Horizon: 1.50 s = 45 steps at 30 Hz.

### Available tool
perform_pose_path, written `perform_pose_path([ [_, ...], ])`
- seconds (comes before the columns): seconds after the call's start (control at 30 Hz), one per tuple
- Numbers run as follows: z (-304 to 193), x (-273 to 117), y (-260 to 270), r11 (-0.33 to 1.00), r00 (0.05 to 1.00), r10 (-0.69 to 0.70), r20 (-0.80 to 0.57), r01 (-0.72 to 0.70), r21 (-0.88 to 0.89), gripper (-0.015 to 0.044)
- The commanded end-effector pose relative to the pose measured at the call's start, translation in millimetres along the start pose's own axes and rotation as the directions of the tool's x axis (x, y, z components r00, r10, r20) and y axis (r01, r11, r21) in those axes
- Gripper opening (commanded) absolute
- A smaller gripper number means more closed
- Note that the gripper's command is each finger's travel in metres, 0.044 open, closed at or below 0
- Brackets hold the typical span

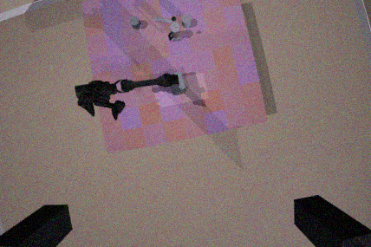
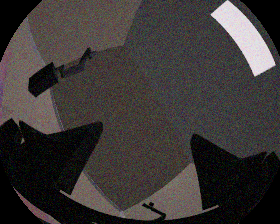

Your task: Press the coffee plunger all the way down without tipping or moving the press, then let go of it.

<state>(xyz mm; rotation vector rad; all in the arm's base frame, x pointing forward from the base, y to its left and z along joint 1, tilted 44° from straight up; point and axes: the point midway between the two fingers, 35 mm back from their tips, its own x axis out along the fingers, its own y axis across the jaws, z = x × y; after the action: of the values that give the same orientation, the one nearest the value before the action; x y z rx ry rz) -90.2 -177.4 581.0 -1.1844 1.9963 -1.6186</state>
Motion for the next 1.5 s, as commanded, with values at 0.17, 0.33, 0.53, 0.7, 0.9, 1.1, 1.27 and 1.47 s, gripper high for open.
perform_pose_path([
  [0.17,136.8,18.7,20.2,0.977,0.911,0.004,0.412,-0.093,0.194,0.0440],
  [0.33,203.0,6.8,31.2,0.951,0.804,0.008,0.595,-0.191,0.244,0.0440],
  [0.53,265.5,-16.9,47.3,0.897,0.657,0.029,0.754,-0.350,0.270,0.0440],
  [0.7,333.7,-58.5,71.2,0.788,0.434,0.064,0.899,-0.575,0.221,0.0440],
  [0.9,389.5,-113.2,103.6,0.667,0.189,0.123,0.974,-0.743,0.060,0.0440],
  [1.1,435.7,-192.2,141.8,0.405,-0.152,0.173,0.973,-0.890,-0.211,0.0440],
  [1.27,453.9,-264.2,177.1,0.100,-0.433,0.207,0.877,-0.882,-0.460,0.0440],
  [1.47,449.3,-348.0,219.2,-0.326,-0.719,0.218,0.659,-0.691,-0.645,0.0440],
])
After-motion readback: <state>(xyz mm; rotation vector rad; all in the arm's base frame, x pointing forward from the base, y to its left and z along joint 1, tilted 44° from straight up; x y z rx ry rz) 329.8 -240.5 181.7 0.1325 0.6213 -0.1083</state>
